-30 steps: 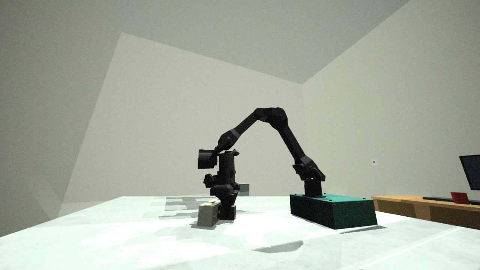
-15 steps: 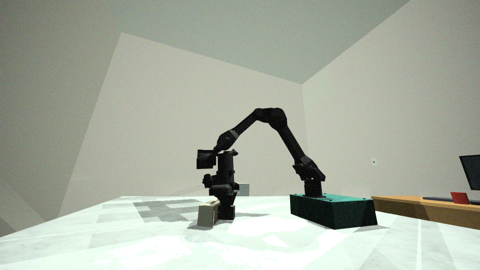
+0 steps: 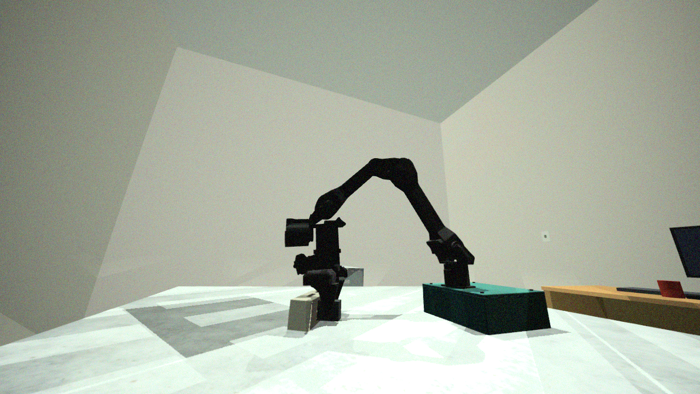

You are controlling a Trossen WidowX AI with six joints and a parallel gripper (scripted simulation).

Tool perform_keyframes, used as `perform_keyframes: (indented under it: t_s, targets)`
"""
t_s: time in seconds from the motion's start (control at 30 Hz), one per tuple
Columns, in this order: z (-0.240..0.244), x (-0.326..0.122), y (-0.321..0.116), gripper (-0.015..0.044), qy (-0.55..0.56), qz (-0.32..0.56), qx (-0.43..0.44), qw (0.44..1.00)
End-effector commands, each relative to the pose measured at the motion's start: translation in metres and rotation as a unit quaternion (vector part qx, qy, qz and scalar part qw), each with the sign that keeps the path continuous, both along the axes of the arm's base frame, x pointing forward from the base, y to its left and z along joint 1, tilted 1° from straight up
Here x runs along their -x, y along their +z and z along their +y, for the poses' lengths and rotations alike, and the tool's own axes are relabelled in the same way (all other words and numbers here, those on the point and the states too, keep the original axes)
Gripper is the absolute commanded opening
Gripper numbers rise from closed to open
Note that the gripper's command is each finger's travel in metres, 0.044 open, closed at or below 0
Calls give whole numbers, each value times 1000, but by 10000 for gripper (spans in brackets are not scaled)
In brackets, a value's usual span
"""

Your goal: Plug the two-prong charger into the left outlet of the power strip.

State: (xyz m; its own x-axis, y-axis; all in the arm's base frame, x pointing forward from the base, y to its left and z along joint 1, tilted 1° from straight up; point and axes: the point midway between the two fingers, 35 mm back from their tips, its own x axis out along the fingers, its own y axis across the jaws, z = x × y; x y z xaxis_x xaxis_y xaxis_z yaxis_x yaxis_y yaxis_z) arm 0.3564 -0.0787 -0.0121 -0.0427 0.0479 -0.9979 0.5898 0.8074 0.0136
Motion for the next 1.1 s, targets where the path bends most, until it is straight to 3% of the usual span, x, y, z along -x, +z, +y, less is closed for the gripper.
perform_keyframes:
  t_s: [0.0, 1.07]
  targets:
    - [-6, -11, 0, 0, -1, -17, 8, 1000]
    - [-4, -7, 0, 0, -1, -17, 8, 1000]
